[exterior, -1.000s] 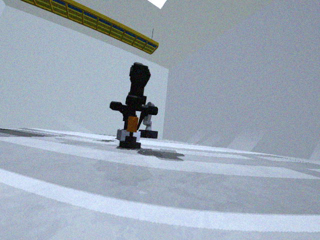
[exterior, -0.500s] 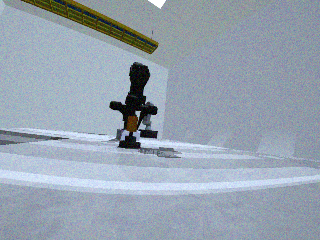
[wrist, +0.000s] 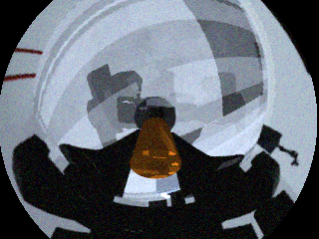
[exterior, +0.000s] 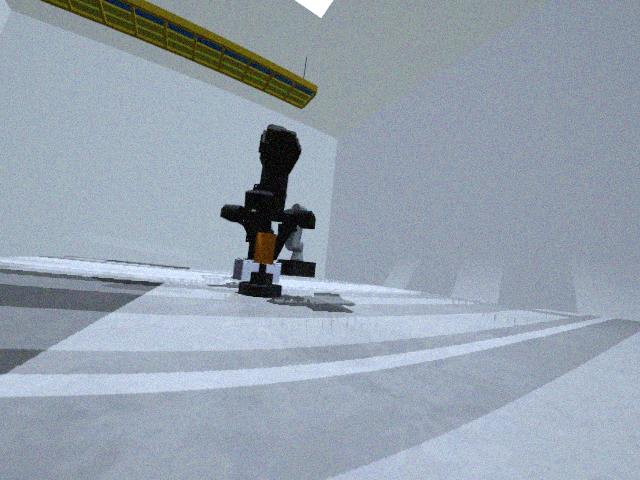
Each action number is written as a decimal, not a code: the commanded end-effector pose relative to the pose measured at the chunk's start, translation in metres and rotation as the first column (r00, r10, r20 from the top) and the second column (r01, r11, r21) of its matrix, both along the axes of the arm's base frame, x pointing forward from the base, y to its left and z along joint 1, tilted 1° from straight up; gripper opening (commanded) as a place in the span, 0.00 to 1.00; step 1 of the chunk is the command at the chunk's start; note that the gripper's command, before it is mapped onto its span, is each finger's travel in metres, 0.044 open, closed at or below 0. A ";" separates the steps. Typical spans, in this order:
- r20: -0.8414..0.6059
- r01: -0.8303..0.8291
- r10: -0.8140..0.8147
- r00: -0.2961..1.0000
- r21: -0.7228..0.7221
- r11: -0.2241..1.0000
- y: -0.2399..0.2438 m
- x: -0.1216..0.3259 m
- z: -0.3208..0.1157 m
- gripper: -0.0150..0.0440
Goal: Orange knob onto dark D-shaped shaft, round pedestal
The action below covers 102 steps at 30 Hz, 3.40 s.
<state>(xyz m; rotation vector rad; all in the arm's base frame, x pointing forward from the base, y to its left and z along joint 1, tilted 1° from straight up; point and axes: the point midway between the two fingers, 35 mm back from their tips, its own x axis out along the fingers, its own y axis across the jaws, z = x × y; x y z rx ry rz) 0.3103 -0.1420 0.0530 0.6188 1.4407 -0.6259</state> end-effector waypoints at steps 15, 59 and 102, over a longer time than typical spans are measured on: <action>0.006 0.013 -0.013 1.000 -0.002 1.000 0.001 -0.002 -0.002 0.25; 0.010 0.220 -0.220 0.975 0.007 0.975 -0.001 0.004 -0.001 0.25; 0.011 0.418 -0.418 0.908 0.016 0.908 0.000 0.000 0.002 0.25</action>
